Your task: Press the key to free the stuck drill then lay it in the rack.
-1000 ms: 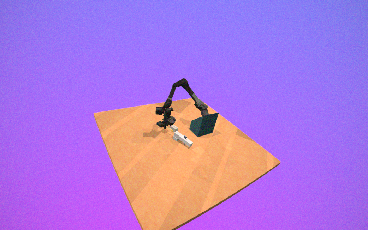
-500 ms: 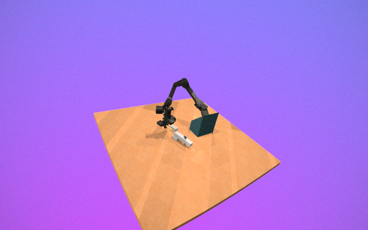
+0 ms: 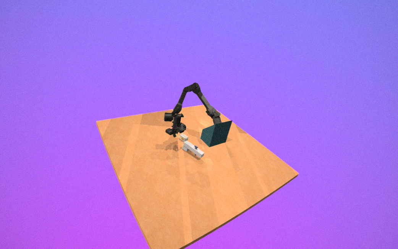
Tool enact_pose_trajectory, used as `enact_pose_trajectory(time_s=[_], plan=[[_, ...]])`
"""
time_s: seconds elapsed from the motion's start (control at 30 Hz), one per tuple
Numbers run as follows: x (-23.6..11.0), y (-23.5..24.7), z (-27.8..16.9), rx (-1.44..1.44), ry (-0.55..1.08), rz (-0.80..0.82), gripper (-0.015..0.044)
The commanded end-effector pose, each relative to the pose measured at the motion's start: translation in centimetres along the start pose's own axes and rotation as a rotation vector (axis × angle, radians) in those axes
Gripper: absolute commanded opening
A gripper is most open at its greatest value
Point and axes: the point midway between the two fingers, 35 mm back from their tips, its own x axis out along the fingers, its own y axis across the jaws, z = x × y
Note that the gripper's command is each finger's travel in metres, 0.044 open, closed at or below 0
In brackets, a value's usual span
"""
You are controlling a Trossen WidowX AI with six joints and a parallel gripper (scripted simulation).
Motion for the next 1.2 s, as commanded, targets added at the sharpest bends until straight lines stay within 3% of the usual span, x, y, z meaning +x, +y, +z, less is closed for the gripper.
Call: enact_pose_trajectory(time_s=[0.0, 1.17], plan=[[-0.3, 0.0, 0.0, 0.006, 0.004, 0.001, 0.0000], [-2.1, 0.1, 0.5, 0.006, 0.003, 0.001, 0.0000]])
